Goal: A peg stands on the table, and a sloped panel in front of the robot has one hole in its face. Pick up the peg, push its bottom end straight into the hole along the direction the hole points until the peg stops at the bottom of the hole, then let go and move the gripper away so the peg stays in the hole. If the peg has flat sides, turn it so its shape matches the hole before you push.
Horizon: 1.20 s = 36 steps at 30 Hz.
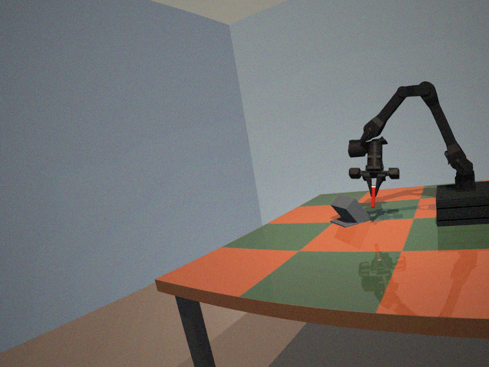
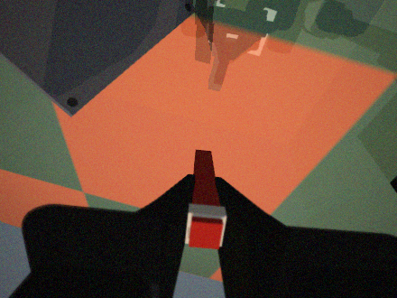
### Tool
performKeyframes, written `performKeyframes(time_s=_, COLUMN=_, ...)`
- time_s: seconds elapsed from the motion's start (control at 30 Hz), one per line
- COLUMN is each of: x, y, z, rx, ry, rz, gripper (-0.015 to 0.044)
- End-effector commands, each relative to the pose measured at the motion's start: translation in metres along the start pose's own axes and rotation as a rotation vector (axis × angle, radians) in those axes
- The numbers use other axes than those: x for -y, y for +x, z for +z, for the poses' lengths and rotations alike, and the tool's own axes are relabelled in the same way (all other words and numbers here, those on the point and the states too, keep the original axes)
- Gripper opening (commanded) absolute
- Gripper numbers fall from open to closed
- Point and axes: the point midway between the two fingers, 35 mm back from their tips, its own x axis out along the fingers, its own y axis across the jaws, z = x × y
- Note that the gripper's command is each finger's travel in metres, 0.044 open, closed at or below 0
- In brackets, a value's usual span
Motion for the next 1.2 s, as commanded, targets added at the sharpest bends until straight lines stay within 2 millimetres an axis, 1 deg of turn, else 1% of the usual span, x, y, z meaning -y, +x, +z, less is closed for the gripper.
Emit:
performKeyframes(time_s=0.0, x=-0.002, y=-0.002, z=0.005, rx=-0.019, ry=0.037, rz=0.017, gripper=0.0)
performKeyframes(time_s=1.17, x=-0.01, y=-0.02, z=0.046, rx=-0.134, ry=0.26, rz=0.132, gripper=0.0)
